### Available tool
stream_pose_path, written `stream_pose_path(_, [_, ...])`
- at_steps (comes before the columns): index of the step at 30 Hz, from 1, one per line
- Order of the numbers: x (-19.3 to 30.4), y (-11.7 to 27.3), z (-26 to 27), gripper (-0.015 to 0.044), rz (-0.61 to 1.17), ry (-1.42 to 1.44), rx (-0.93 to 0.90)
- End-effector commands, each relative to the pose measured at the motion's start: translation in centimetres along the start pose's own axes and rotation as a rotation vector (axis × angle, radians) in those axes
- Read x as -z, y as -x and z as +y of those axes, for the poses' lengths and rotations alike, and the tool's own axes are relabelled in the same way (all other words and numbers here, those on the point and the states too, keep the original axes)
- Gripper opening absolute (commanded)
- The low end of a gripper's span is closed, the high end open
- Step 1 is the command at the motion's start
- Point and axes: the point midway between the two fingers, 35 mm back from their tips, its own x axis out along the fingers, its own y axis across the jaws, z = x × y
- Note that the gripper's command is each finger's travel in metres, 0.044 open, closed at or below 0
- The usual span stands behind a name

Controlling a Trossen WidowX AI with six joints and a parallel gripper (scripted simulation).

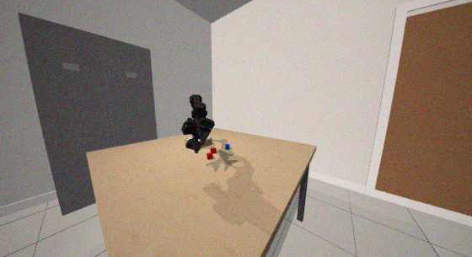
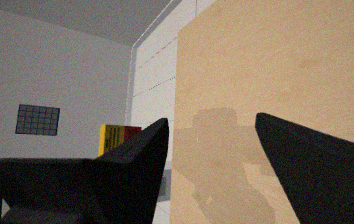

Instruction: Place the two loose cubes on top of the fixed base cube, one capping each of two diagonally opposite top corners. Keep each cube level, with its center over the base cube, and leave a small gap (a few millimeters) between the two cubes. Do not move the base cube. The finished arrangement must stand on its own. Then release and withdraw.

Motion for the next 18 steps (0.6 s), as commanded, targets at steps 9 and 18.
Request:
stream_pose_path(9, [9.6,8.7,-3.9,0.0265,0.342,0.427,0.235])
stream_pose_path(18, [14.4,17.4,-8.5,0.0265,0.635,0.761,0.368])
